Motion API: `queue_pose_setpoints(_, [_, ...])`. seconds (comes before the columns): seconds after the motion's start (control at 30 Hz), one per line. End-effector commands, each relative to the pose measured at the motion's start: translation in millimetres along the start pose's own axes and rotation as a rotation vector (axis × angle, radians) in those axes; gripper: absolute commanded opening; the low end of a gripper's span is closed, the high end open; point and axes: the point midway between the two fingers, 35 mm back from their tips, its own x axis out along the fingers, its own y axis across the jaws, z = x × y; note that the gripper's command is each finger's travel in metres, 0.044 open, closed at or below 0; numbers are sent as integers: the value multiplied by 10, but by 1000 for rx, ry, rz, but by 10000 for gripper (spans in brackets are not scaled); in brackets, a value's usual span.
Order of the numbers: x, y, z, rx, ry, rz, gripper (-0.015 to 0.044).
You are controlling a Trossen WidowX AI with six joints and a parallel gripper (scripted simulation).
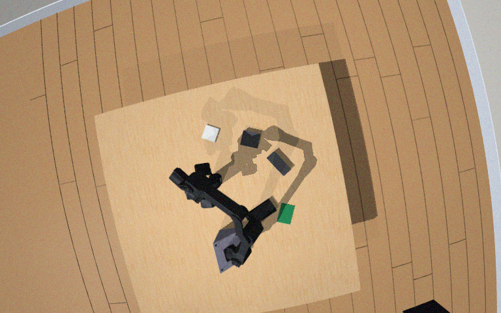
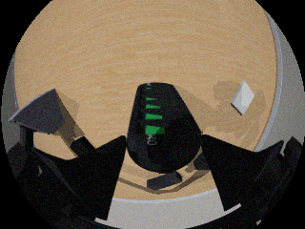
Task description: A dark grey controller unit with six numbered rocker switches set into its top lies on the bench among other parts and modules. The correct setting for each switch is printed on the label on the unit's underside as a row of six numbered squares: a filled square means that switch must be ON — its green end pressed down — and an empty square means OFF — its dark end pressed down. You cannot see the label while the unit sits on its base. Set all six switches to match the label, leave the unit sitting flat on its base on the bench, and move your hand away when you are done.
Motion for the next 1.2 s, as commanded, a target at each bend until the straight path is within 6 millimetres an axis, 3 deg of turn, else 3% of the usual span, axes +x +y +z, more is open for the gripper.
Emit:
queue_pose_setpoints(0.0, [56, 10, 71, -6, -14, 20, 338])
queue_pose_setpoints(1.17, [36, 11, 333, -5, -98, 20, 338])
